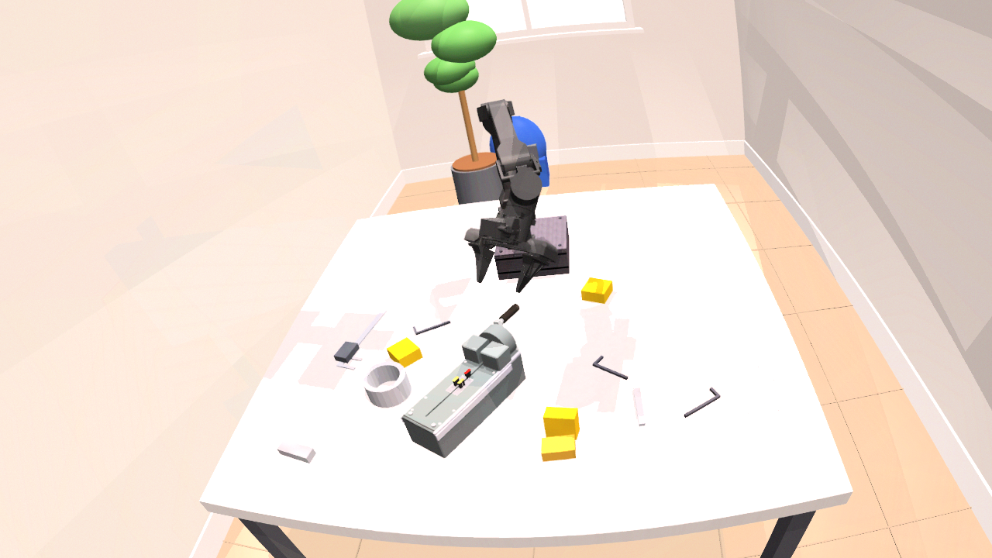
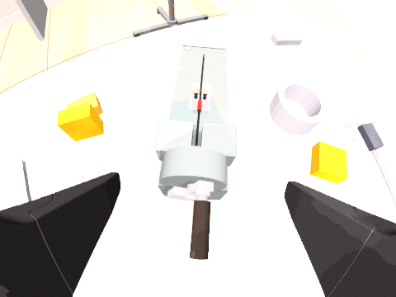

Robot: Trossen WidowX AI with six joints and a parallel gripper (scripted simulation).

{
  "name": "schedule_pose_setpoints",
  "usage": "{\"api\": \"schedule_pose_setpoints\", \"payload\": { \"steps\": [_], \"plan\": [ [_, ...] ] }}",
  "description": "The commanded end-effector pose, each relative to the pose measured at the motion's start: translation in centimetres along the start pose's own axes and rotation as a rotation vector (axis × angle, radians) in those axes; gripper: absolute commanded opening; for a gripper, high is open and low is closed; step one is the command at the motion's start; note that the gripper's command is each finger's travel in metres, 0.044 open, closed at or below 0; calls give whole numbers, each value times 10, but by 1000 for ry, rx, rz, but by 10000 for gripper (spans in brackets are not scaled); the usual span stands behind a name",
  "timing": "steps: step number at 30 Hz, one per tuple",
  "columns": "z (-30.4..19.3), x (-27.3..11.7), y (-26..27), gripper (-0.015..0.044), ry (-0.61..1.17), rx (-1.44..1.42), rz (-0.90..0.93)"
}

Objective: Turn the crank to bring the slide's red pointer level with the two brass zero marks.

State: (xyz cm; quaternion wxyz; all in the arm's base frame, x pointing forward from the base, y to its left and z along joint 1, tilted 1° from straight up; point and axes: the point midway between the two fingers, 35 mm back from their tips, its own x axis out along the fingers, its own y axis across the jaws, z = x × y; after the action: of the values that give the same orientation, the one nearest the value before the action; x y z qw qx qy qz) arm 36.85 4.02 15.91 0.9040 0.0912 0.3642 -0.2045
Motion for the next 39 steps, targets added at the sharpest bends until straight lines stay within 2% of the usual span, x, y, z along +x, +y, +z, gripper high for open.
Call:
{"api": "schedule_pose_setpoints", "payload": {
  "steps": [1, 11, 39],
  "plan": [
    [-2, -3, -3, 440, -15, 18, -17],
    [-30, 25, -3, 440, -17, 20, -18],
    [-59, 56, -2, 440, -17, 20, -19]
  ]
}}
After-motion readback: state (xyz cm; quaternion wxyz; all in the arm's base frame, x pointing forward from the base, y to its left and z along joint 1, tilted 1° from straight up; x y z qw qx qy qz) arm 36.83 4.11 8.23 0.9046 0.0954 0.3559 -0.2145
